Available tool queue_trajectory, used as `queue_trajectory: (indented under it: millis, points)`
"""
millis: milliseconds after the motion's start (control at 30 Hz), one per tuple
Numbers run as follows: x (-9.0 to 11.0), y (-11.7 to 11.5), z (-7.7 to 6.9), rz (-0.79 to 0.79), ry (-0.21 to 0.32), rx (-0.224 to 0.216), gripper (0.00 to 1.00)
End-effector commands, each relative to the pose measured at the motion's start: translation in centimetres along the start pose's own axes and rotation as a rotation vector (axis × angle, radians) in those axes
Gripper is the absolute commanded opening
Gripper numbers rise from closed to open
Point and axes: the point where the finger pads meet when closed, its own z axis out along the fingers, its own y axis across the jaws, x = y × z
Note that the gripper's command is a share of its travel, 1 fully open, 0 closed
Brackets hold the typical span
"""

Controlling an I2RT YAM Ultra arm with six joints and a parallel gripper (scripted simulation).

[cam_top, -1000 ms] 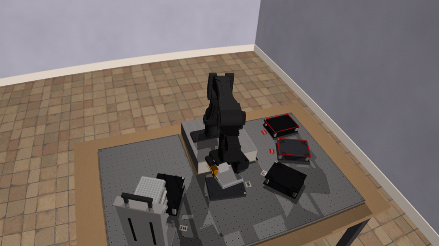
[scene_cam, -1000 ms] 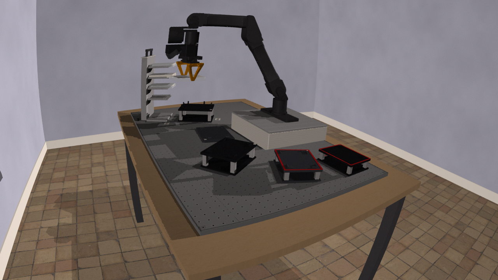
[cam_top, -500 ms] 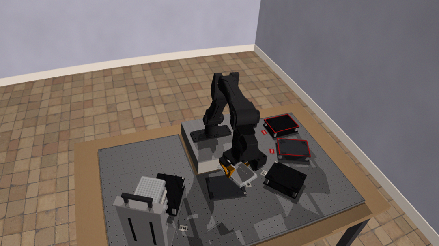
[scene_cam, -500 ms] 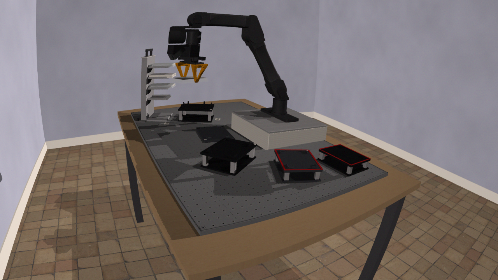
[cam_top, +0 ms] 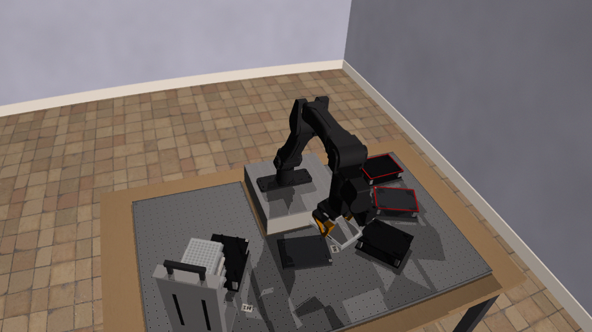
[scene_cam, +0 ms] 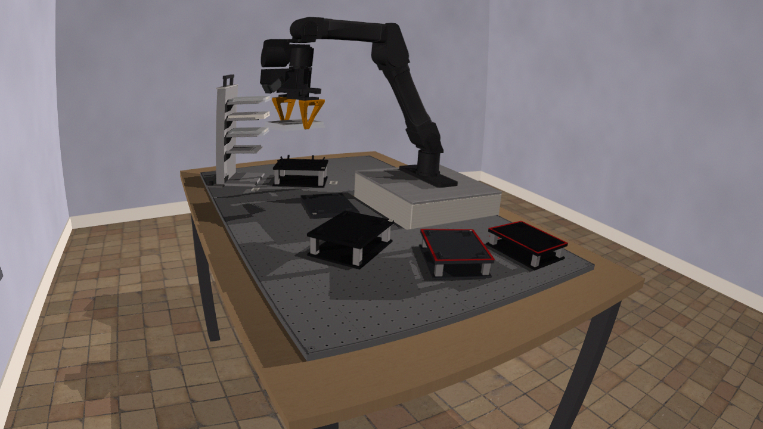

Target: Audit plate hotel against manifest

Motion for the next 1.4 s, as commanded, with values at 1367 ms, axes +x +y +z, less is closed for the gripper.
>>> queue_trajectory:
  millis: [1367]
  points:
    - [-2.8, 12.3, -1.5, -0.359, 0.02, -0.018, 0.86]
